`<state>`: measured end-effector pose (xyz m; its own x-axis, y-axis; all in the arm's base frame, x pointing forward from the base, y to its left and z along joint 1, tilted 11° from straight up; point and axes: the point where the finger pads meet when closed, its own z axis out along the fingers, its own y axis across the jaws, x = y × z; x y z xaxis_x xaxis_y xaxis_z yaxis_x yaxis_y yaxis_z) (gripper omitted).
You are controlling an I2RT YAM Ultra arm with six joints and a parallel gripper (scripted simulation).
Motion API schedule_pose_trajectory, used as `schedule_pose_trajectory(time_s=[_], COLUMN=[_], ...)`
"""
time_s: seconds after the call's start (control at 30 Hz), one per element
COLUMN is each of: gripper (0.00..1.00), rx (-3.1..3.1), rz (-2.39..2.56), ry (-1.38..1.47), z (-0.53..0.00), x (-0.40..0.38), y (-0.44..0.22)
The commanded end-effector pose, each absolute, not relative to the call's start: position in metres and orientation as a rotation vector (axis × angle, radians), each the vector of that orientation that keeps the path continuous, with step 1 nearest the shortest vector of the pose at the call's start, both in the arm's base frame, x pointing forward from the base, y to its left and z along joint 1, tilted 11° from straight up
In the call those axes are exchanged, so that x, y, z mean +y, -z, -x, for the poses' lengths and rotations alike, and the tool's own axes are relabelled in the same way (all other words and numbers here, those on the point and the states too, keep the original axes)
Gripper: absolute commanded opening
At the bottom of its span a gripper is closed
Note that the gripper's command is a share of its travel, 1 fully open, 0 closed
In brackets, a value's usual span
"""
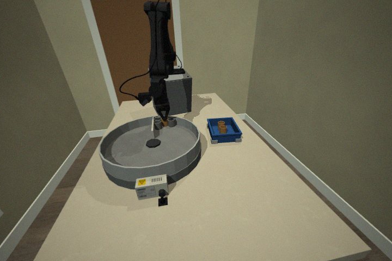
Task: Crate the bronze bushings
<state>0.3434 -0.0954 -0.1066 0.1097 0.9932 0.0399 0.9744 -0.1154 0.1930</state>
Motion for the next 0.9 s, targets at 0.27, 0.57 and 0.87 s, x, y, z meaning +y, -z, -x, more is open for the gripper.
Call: schedule_pose_trajectory(time_s=[0.27, 0.57, 0.87], gripper=[0.13, 0.13, 0.13], rx=[1.991, 1.995, 1.995], rz=[-2.257, -2.262, -2.262], ry=[-0.223, -0.218, -0.218], z=[-0.3363, -0.3347, -0.3347], x=[-0.0997, -0.0992, -0.0992], y=[0.1170, 0.1161, 0.1161])
